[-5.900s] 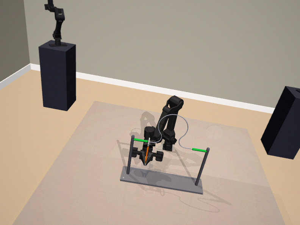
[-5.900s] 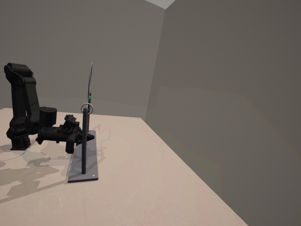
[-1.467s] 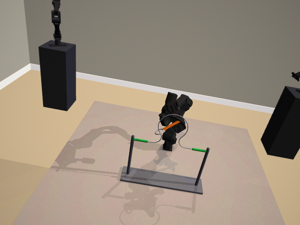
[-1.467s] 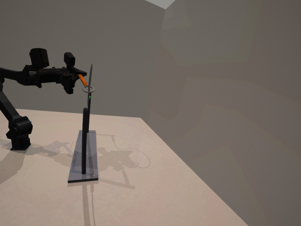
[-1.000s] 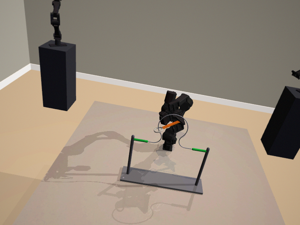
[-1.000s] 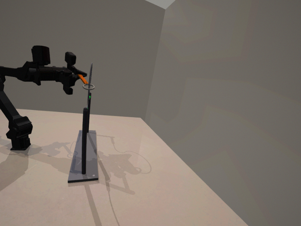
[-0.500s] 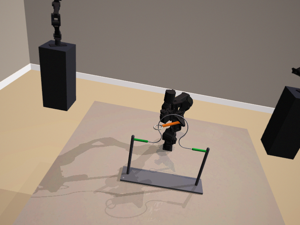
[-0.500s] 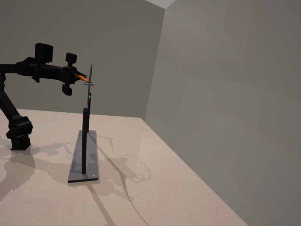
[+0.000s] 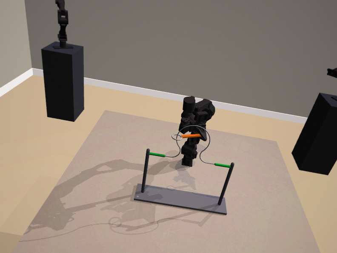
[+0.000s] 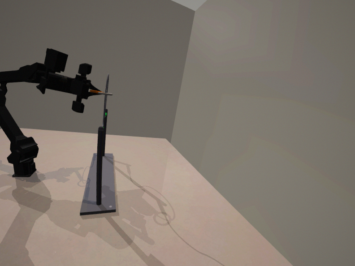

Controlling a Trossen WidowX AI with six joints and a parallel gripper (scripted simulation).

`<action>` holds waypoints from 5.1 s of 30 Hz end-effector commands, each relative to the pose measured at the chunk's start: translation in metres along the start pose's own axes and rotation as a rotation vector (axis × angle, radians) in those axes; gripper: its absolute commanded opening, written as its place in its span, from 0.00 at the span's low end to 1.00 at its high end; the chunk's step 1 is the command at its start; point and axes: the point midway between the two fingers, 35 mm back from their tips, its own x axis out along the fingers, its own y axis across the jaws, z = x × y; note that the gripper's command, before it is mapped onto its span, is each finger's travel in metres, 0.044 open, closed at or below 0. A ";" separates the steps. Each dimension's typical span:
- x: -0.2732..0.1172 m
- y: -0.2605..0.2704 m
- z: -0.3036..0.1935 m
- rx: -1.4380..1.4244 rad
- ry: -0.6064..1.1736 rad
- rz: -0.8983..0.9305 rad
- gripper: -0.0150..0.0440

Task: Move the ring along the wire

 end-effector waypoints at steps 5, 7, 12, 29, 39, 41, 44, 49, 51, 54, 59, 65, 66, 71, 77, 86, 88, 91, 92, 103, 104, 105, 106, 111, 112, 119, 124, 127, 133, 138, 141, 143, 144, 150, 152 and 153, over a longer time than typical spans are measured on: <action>0.001 -0.004 0.001 -0.098 -0.012 -0.064 0.00; 0.001 -0.005 0.001 -0.121 -0.015 -0.078 0.00; 0.001 -0.008 0.002 -0.179 -0.021 -0.114 0.00; 0.000 -0.017 0.004 -0.375 -0.046 -0.231 0.00; 0.000 -0.022 0.006 -0.491 -0.060 -0.298 0.00; -0.001 -0.023 0.007 -0.514 -0.063 -0.311 0.00; -0.001 -0.025 0.008 -0.549 -0.068 -0.331 0.00; -0.002 -0.027 0.009 -0.607 -0.075 -0.364 0.00; -0.002 -0.028 0.010 -0.639 -0.080 -0.382 0.00; -0.002 -0.030 0.011 -0.674 -0.084 -0.402 0.00; -0.003 -0.032 0.013 -0.732 -0.092 -0.435 0.00; -0.004 -0.034 0.015 -0.802 -0.101 -0.473 0.00; -0.005 -0.034 0.016 -0.813 -0.103 -0.480 0.00; -0.005 -0.036 0.018 -0.871 -0.110 -0.512 0.00; -0.007 -0.038 0.020 -0.941 -0.120 -0.551 0.00; -0.009 -0.040 0.024 -1.046 -0.134 -0.608 0.00; -0.009 -0.041 0.025 -1.069 -0.137 -0.621 0.00; -0.010 -0.041 0.027 -1.104 -0.142 -0.640 0.00; -0.010 -0.041 0.027 -1.116 -0.143 -0.646 0.00; -0.013 -0.043 0.032 -1.244 -0.160 -0.715 0.00; -0.013 -0.043 0.033 -1.255 -0.161 -0.721 0.00; -0.014 -0.043 0.033 -1.267 -0.163 -0.727 0.00; -0.014 -0.043 0.034 -1.279 -0.164 -0.733 0.00; -0.015 -0.044 0.036 -1.337 -0.171 -0.764 0.00; -0.016 -0.044 0.037 -1.348 -0.173 -0.770 0.00; -0.018 -0.044 0.040 -1.430 -0.183 -0.813 0.00; -0.019 -0.044 0.043 -1.489 -0.190 -0.844 0.00; -0.020 -0.043 0.044 -1.524 -0.194 -0.863 0.00; -0.022 -0.043 0.047 -1.594 -0.202 -0.900 0.00; -0.023 -0.042 0.050 -1.653 -0.209 -0.931 0.00; -0.024 -0.042 0.051 -1.688 -0.214 -0.949 0.00; -0.024 -0.041 0.052 -1.712 -0.216 -0.962 0.00; -0.025 -0.041 0.052 -1.724 -0.218 -0.968 0.00; -0.026 -0.040 0.055 -1.795 -0.226 -1.005 0.00; -0.027 -0.039 0.056 -1.818 -0.228 -1.018 0.00; -0.027 -0.039 0.056 -1.830 -0.230 -1.024 0.00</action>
